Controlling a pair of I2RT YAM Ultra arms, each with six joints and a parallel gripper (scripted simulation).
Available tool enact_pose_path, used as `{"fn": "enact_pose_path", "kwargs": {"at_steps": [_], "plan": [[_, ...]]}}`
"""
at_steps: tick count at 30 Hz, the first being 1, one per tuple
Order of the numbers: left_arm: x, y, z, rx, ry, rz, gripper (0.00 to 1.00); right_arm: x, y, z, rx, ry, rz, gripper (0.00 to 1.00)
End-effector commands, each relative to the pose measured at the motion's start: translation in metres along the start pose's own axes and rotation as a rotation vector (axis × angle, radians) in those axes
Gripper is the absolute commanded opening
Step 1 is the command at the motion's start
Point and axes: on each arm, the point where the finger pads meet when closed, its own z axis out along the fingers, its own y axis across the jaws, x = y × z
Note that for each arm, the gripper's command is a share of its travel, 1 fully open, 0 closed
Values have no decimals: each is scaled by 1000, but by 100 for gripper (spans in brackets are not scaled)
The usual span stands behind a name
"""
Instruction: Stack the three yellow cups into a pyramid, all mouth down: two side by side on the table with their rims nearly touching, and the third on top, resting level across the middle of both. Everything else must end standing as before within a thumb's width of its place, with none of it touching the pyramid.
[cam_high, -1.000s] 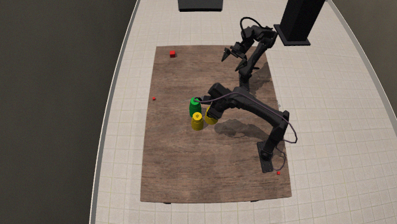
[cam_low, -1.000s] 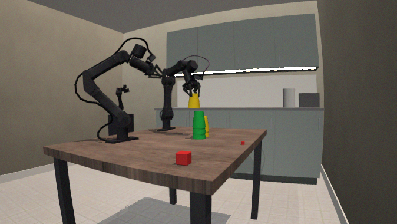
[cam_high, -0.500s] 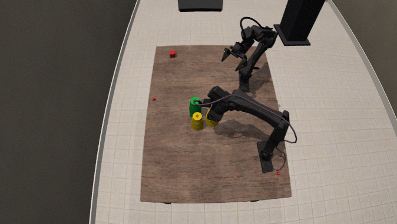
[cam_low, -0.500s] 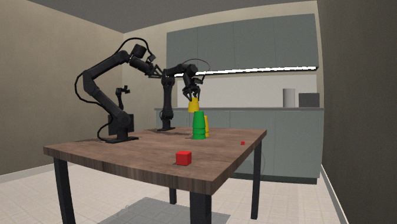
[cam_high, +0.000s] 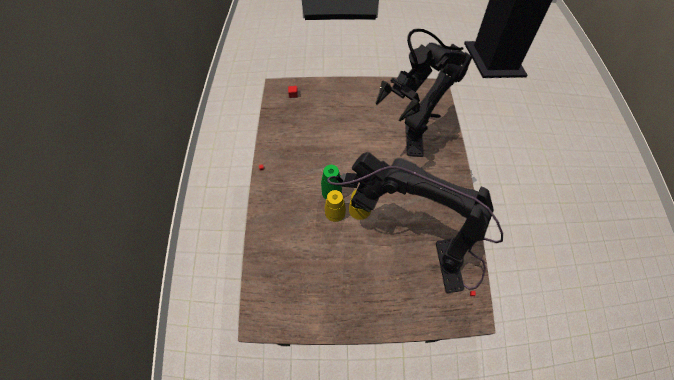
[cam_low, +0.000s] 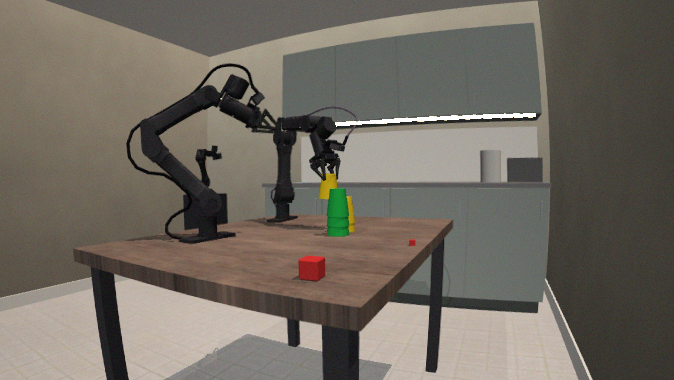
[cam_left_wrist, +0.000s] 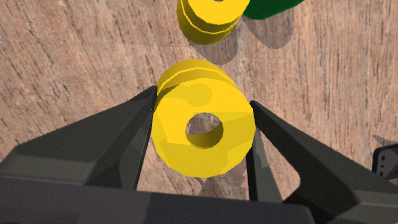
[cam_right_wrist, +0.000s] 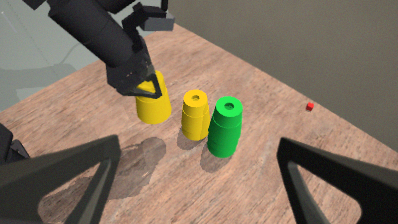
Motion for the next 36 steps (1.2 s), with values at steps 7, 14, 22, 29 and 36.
{"fn": "enact_pose_path", "kwargs": {"at_steps": [7, 14, 22, 29, 36], "plan": [[-8, 2, 8, 3, -87, -5, 0, 0, 1, -4, -2, -11, 2, 100], [-2, 2, 23, 2, -78, -5, 0, 0, 1, -4, -2, -11, 2, 100], [4, 2, 40, 2, -78, -5, 0, 0, 1, -4, -2, -11, 2, 100], [8, 2, 48, 2, -78, -4, 0, 0, 1, -4, -2, -11, 2, 100], [12, 2, 59, 3, -78, -3, 0, 0, 1, -4, -2, -11, 2, 100]]}}
